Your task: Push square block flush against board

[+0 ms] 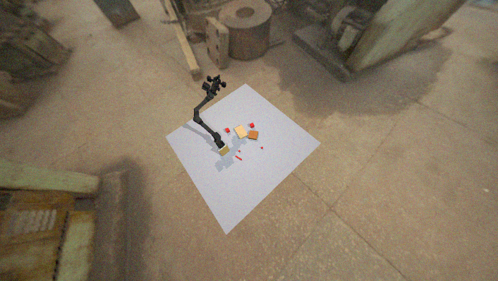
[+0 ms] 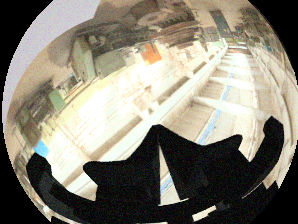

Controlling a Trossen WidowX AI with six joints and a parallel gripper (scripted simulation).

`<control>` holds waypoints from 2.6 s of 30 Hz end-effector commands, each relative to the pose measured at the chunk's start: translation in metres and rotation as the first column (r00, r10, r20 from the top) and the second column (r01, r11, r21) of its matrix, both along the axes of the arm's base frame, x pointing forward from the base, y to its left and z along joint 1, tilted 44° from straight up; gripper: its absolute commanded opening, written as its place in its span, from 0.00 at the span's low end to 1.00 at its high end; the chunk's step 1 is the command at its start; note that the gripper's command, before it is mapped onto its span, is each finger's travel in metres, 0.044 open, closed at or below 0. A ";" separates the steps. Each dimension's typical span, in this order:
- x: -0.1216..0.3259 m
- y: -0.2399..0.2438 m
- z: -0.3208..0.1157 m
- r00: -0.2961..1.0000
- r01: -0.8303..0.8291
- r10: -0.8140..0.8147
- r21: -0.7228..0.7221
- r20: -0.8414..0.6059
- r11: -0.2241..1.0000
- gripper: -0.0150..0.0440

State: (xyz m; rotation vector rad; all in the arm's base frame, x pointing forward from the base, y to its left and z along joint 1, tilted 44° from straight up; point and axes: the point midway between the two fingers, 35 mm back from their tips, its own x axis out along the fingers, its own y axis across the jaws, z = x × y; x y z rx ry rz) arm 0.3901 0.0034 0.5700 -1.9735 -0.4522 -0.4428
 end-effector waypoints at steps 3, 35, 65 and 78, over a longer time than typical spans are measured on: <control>0.034 -0.007 -0.044 0.986 -0.044 0.059 0.100 -0.157 0.994 0.25; 0.107 -0.025 -0.238 0.666 0.109 0.429 0.648 -0.611 0.754 0.25; 0.089 -0.034 -0.406 0.330 0.693 0.741 0.683 -0.585 0.230 0.25; 0.063 -0.033 -0.465 0.271 0.892 0.831 0.450 -0.486 -0.027 0.25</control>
